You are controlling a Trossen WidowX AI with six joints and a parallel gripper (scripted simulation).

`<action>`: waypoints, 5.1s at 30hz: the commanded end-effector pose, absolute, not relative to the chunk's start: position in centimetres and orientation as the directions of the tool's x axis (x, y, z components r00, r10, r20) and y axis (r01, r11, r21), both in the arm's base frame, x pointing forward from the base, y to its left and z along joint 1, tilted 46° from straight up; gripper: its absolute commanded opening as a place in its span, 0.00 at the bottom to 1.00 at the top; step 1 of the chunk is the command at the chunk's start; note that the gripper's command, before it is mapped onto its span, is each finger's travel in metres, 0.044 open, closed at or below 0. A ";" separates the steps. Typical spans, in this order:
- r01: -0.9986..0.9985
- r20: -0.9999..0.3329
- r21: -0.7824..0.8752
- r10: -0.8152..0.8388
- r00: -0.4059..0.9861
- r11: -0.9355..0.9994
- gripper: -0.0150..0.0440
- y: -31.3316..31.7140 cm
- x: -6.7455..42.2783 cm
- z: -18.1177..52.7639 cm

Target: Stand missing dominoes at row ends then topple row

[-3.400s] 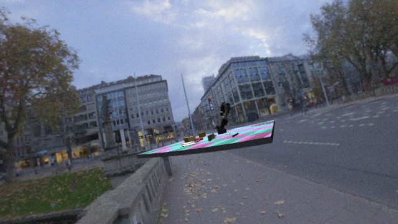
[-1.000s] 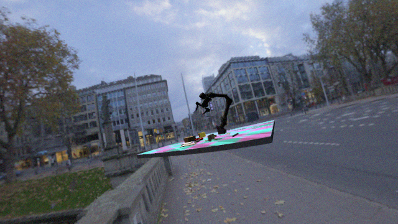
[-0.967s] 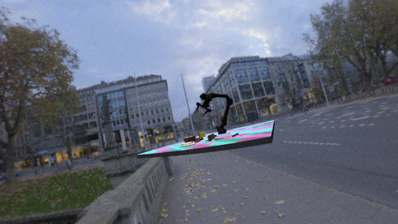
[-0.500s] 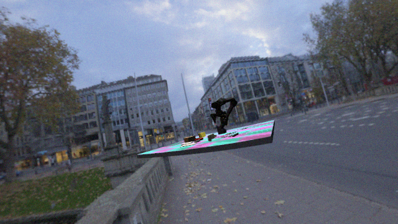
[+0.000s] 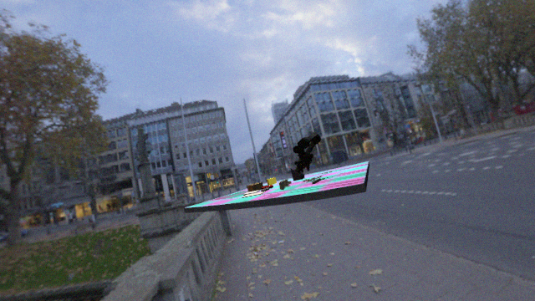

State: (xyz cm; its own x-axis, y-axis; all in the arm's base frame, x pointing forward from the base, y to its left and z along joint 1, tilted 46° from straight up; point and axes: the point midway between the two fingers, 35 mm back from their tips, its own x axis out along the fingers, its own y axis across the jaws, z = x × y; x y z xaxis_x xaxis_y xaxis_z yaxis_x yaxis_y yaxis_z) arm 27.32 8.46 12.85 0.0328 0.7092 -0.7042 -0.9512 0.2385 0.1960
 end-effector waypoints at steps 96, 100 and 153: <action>0.100 -0.699 0.715 0.713 0.054 0.692 0.44 6.8 27.6 23.7; 0.100 -0.699 0.715 0.713 0.054 0.692 0.44 6.8 27.6 23.7; 0.030 -0.790 0.208 0.150 0.595 0.978 0.44 9.6 29.2 17.5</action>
